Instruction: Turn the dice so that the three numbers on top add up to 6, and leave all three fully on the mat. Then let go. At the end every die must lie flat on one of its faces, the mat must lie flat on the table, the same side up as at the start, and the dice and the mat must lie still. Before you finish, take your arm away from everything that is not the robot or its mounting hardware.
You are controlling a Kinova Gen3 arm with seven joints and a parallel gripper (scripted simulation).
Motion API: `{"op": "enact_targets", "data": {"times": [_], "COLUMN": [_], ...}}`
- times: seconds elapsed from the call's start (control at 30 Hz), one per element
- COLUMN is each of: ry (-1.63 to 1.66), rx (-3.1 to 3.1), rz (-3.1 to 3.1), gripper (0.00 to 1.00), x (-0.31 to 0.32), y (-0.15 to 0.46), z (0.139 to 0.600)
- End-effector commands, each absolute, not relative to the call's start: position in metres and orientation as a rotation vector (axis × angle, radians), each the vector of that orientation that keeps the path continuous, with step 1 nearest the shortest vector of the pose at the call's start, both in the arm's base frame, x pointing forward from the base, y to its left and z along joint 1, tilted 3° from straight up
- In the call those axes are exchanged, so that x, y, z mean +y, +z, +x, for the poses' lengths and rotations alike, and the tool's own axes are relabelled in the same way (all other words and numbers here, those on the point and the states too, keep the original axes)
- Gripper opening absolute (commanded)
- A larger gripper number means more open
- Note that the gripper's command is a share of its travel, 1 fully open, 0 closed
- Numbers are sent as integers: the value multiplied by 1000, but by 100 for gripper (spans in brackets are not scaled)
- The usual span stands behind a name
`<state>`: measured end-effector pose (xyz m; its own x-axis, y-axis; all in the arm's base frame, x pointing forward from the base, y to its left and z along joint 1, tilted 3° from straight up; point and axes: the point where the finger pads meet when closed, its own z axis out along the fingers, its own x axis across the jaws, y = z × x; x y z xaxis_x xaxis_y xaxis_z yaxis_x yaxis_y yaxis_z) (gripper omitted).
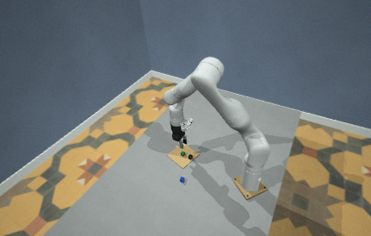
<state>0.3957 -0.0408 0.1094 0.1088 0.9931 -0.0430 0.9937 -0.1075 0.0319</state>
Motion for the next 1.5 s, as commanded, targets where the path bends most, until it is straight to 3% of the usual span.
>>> {"op": "enact_targets", "data": {"times": [0.0,0.2,0.23,0.97,1.13,1.47], "ry": [10,10,10,10,8,-2], "rx": [2070,2070,2070,2079,2125,2361], "rz": [2284,2284,2284,2276,2234,1983], "gripper": [70,70,100,100,100,100], "x": [-35,-35,-35,-30,-6,109], "y": [117,122,122,121,117,98], "z": [400,400,400,399,394,339]}}
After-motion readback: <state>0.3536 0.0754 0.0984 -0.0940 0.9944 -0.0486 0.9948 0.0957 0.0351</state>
